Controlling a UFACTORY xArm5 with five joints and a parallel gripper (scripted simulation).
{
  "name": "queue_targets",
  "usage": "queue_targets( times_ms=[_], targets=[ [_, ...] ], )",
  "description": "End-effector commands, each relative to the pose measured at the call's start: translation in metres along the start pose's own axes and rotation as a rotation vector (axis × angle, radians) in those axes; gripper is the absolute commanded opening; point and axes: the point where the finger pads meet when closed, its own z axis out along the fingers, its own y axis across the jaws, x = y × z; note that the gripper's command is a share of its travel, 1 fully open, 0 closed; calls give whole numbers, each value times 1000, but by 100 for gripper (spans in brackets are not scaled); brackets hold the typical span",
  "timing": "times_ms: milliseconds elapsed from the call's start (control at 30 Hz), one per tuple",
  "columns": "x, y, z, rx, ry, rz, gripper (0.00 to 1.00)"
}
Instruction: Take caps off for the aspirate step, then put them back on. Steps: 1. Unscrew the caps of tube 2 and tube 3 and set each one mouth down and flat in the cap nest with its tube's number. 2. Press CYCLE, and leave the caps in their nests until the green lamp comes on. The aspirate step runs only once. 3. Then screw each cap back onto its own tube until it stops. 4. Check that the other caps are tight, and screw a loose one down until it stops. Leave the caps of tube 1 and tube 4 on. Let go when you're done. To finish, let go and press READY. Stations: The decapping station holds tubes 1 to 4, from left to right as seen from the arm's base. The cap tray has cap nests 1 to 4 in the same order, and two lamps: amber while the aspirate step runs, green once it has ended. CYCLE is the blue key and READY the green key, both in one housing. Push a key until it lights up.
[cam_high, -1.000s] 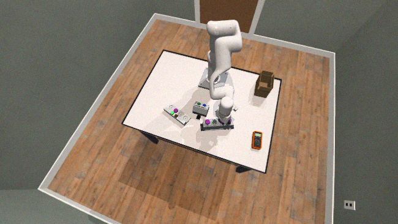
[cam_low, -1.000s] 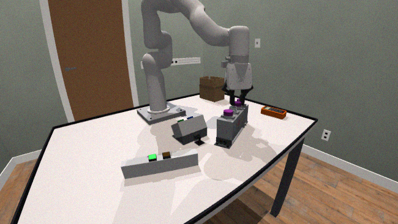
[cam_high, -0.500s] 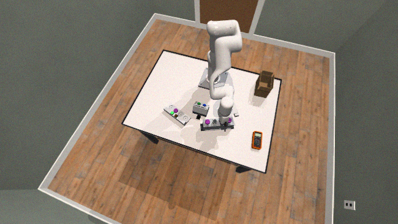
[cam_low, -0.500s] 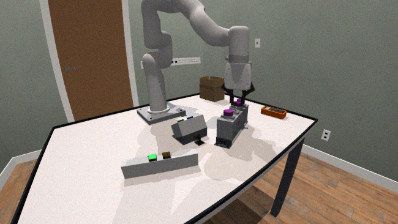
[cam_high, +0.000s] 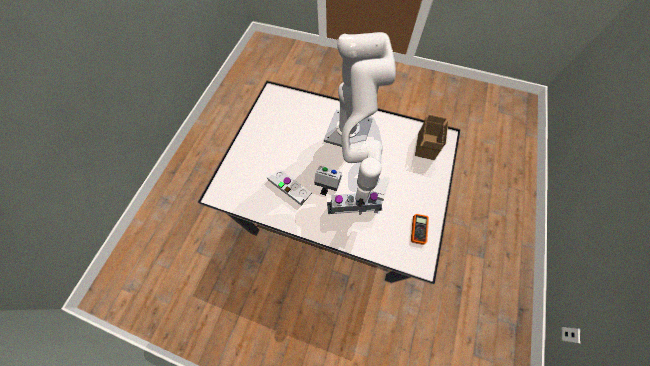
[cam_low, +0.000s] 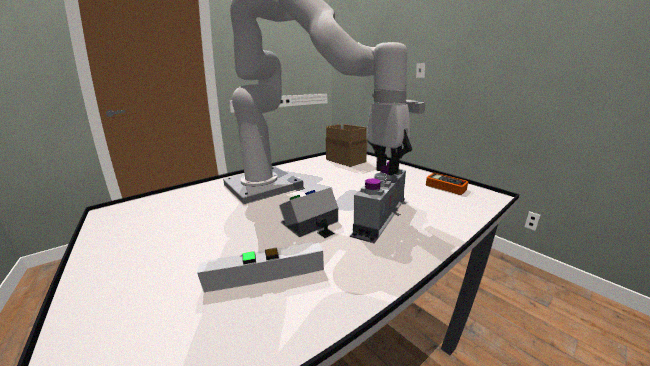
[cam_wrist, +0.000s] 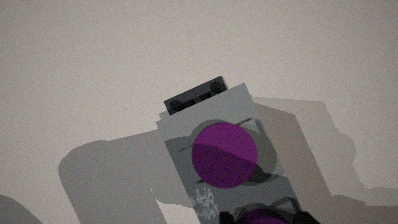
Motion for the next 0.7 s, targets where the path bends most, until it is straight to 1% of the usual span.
queue_targets(
  times_ms=[0,67,367,400,667],
  targets=[
    [0,1,-1,-7,-5,279,0],
    [0,1,-1,-7,-5,360,0],
    [0,1,-1,-7,-5,372,0],
    [0,1,-1,-7,-5,372,46],
    [0,1,-1,-7,-5,372,46]
  ],
)
